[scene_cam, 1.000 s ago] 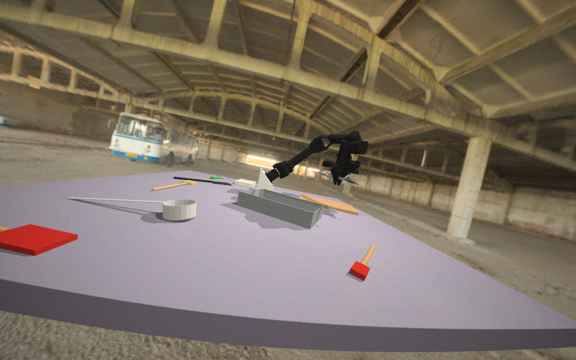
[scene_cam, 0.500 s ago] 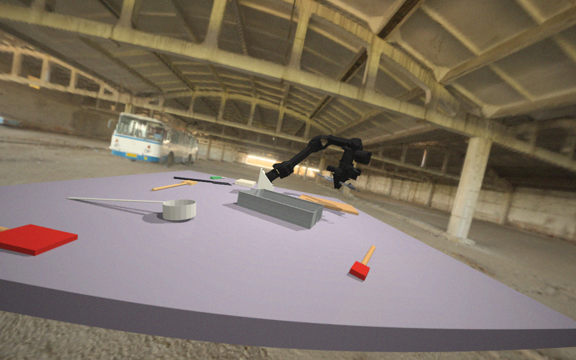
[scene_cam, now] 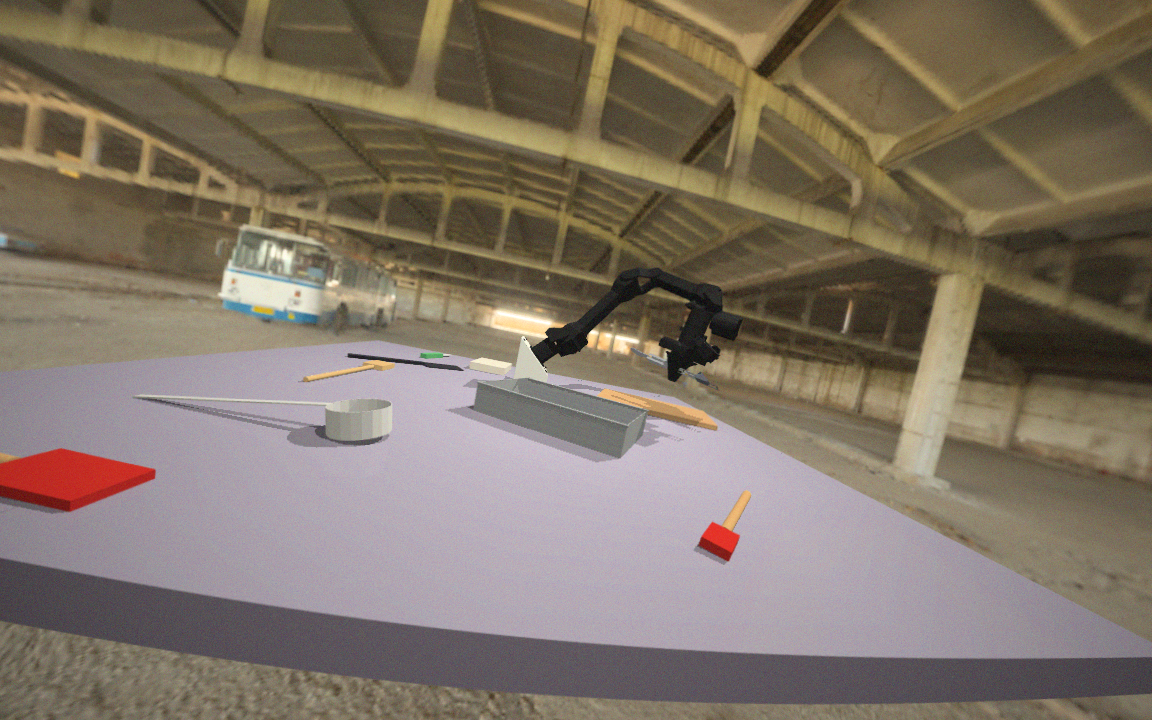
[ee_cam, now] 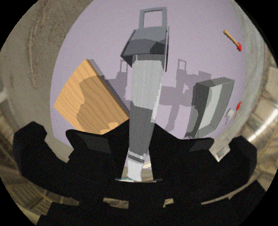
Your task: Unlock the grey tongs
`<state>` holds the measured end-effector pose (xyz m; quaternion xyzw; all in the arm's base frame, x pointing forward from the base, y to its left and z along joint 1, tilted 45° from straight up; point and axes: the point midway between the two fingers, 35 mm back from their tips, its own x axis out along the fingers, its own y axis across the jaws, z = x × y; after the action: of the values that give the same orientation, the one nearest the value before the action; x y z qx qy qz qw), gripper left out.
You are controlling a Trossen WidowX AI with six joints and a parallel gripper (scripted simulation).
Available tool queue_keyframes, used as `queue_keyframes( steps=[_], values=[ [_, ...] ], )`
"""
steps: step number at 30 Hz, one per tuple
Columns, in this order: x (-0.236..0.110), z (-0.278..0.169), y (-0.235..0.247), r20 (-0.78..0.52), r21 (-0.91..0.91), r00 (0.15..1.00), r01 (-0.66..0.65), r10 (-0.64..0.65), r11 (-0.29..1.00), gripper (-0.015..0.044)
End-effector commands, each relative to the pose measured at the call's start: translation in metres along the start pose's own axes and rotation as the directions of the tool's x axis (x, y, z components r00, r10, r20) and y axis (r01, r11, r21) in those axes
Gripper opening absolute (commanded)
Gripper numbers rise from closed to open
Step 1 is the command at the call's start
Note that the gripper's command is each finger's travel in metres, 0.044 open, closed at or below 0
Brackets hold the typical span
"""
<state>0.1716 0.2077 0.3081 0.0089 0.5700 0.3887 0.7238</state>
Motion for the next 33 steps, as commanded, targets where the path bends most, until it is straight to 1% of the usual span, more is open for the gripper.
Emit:
queue_keyframes(
  steps=[1, 18, 33],
  values=[
    [-0.003, -0.009, 0.015, 0.015, -0.057, 1.0, 0.016, -0.015, 0.998, -0.015],
    [-0.005, -0.042, 0.06, 0.042, -0.239, 0.999, 0.037, -0.028, 0.97, -0.015],
    [-0.017, -0.072, 0.092, 0.089, -0.375, 0.996, 0.026, 0.008, 0.927, -0.015]
  ],
)
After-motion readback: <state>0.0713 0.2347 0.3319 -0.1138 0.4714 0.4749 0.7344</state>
